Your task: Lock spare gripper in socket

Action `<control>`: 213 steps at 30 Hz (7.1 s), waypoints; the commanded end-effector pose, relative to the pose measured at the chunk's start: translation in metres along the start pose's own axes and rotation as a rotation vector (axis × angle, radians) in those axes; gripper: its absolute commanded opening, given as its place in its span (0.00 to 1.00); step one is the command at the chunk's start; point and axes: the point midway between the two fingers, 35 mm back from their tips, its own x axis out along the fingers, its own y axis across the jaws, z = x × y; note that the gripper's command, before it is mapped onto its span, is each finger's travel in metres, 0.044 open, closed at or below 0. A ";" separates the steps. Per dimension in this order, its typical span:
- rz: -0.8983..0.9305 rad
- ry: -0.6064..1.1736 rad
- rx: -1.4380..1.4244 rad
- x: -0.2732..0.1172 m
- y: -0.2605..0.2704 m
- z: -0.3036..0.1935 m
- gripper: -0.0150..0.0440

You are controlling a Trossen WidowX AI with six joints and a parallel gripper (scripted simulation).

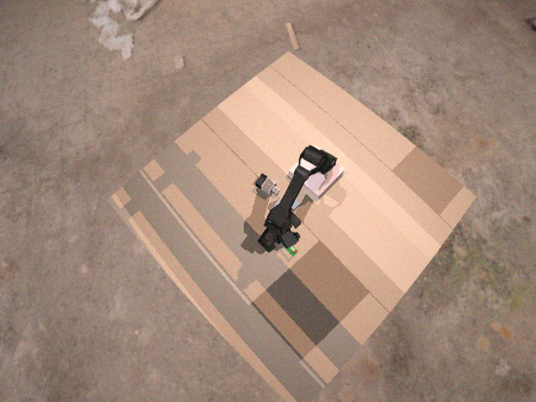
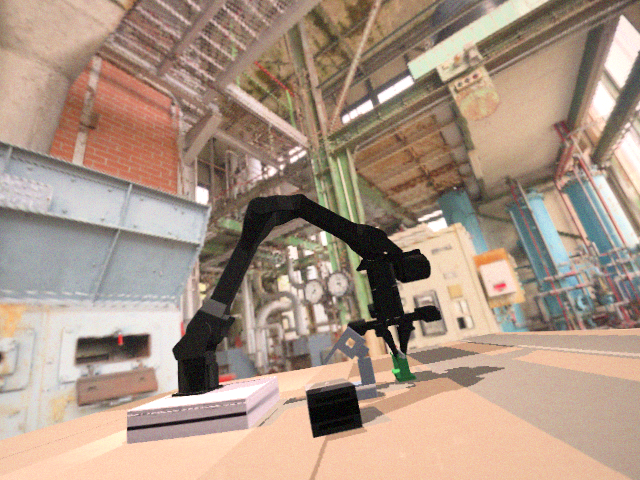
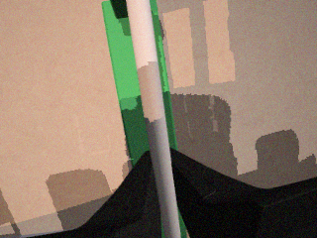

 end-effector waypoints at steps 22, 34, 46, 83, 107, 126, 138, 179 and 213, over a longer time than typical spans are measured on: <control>0.007 0.002 -0.002 0.005 0.001 -0.001 0.25; -0.002 -0.001 0.000 0.001 0.000 0.000 0.34; -0.002 -0.001 0.000 -0.005 0.000 0.001 0.88; 0.037 0.009 0.000 -0.077 0.002 0.009 1.00; 0.038 0.009 -0.001 -0.145 0.002 0.017 1.00; 0.108 -0.343 -0.178 -0.135 0.117 -0.211 1.00; 0.087 -0.372 -0.189 -0.132 0.125 -0.219 1.00; 0.089 -0.376 -0.226 -0.024 0.123 -0.234 1.00; 0.089 -0.376 -0.226 -0.015 0.122 -0.235 0.42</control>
